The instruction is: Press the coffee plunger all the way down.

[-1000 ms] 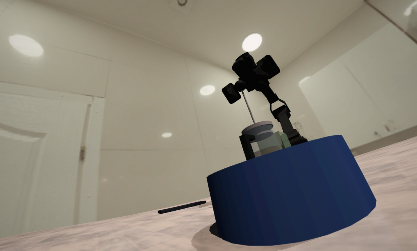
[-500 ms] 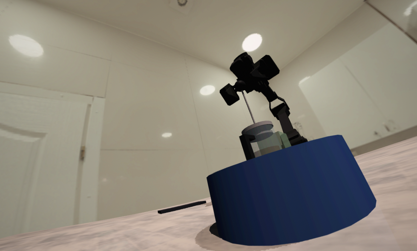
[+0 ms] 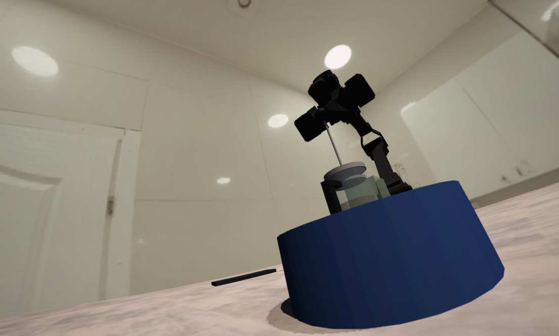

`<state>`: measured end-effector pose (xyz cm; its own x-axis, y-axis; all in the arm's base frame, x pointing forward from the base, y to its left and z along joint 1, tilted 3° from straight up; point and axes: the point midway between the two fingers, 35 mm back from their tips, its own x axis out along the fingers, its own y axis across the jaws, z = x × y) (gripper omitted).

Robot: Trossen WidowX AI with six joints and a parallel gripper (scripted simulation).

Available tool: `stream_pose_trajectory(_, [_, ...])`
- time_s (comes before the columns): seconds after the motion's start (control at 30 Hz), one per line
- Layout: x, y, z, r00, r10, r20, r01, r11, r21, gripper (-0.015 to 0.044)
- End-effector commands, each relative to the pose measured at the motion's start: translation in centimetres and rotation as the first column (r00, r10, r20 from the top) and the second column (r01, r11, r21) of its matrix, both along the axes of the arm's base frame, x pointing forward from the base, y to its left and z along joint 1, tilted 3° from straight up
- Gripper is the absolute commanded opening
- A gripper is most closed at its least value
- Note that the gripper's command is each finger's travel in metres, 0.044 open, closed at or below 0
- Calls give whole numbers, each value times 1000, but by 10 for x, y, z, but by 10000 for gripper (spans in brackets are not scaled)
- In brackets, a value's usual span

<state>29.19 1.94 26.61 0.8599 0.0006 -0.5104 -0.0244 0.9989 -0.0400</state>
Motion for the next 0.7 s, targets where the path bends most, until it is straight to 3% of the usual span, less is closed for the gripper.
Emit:
stream_pose_trajectory(0.0, [1,0,0,1000,2,1,-2,1000,-3,117])
stream_pose_trajectory(0.67, [4,-1,-26,1000,2,2,-2,1000,-3,117])
